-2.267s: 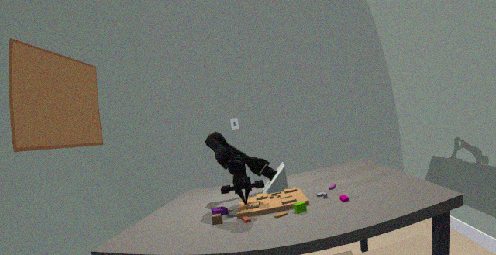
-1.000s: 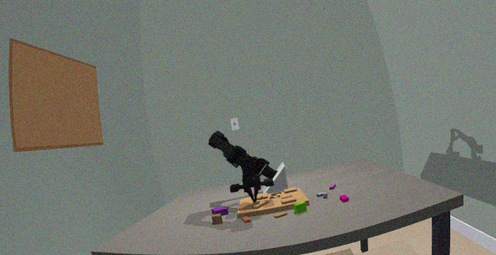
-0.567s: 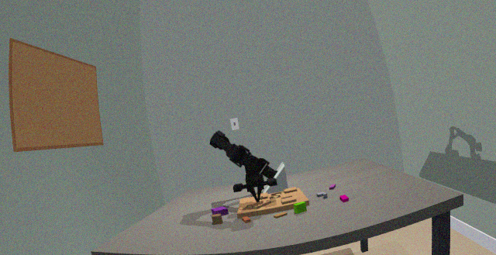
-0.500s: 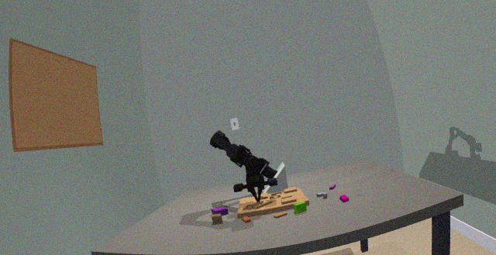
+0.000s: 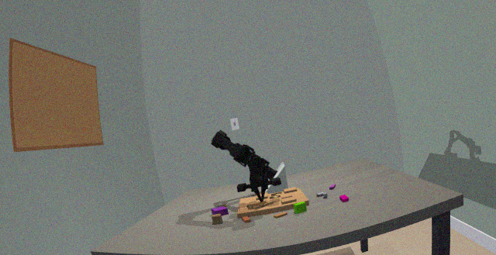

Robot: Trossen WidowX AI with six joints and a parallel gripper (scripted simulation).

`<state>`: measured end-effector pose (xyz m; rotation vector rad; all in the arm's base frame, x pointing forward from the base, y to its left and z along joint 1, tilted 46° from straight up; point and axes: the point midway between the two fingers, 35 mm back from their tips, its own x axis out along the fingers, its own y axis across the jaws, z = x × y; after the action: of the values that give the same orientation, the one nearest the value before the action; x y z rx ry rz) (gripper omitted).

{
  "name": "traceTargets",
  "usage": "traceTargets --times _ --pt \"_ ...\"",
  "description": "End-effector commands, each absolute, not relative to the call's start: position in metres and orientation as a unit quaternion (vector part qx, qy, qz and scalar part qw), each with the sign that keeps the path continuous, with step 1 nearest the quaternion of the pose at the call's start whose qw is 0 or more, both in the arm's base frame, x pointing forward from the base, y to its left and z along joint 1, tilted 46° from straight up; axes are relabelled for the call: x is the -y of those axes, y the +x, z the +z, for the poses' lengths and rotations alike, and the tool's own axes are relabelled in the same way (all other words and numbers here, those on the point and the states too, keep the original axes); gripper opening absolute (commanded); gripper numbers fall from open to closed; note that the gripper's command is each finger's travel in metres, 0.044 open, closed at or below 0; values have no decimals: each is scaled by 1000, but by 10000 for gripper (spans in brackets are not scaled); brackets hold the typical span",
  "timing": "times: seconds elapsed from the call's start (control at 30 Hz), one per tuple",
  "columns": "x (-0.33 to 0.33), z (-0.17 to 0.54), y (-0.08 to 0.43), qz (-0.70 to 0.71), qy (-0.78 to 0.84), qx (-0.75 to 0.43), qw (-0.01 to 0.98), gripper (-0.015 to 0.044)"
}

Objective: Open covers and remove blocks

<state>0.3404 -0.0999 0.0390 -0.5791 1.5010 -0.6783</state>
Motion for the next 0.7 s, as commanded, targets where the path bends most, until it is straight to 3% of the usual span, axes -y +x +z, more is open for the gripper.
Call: traceTargets --times 0.0,0.67 --pt "98 35 342 -298 -252 -661 641 0" --pt "88 24 358 -297 -252 -661 641 0"
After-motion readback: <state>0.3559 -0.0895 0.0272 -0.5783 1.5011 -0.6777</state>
